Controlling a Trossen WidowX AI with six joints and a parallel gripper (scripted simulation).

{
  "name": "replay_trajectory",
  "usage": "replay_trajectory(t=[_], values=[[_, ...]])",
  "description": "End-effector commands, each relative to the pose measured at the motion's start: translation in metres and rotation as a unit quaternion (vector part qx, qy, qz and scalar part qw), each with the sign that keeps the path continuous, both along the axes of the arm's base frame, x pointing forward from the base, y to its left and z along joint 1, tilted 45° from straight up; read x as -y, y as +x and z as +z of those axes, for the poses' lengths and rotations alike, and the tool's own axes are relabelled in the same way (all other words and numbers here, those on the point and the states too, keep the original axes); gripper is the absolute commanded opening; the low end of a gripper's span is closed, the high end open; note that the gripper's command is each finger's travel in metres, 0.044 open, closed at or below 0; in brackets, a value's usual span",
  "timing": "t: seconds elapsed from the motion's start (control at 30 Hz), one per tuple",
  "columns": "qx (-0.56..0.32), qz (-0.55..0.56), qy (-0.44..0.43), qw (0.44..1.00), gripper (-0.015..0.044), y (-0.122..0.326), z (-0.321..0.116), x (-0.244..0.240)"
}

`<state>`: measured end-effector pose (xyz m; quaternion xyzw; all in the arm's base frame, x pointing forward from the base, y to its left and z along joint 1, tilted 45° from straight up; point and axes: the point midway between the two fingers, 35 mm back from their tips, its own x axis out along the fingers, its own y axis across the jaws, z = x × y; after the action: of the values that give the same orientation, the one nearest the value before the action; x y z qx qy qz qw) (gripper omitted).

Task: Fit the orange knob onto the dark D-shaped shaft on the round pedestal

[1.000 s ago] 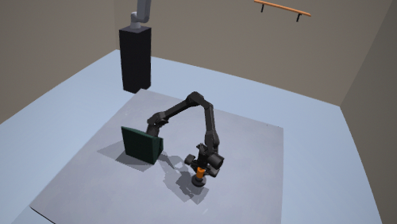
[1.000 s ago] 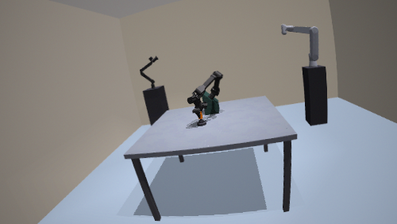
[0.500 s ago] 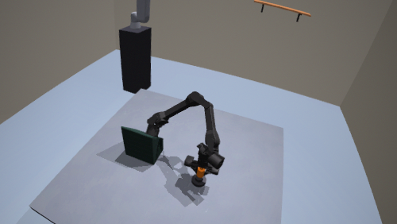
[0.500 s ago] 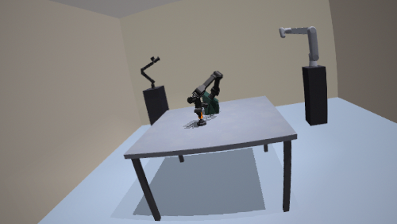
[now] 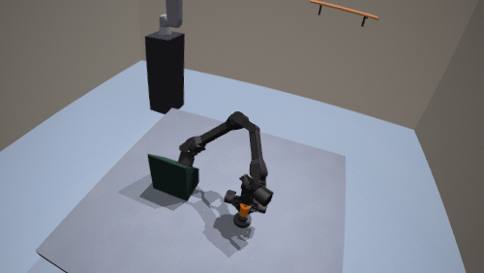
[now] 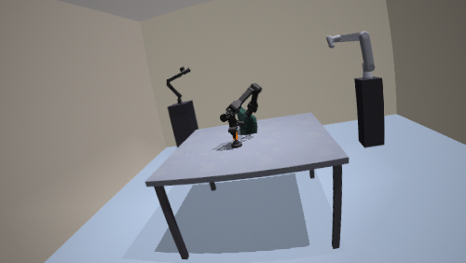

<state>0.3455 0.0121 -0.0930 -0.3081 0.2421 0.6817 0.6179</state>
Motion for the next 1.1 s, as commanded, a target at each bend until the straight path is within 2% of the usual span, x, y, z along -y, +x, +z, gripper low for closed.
replay_trajectory(t=[0.0,0.4,0.63,1.07], values=[[0.002,-0.001,0.001,1.000,0.0000,0.0014,-0.0005,-0.0013],[0.006,0.003,0.001,1.000,0.0000,0.0023,0.0017,0.0044],[0.075,0.074,0.005,0.994,0.0000,0.0039,0.0015,0.0058],[0.075,0.074,0.005,0.994,0.0000,0.0017,0.0004,0.0027]])
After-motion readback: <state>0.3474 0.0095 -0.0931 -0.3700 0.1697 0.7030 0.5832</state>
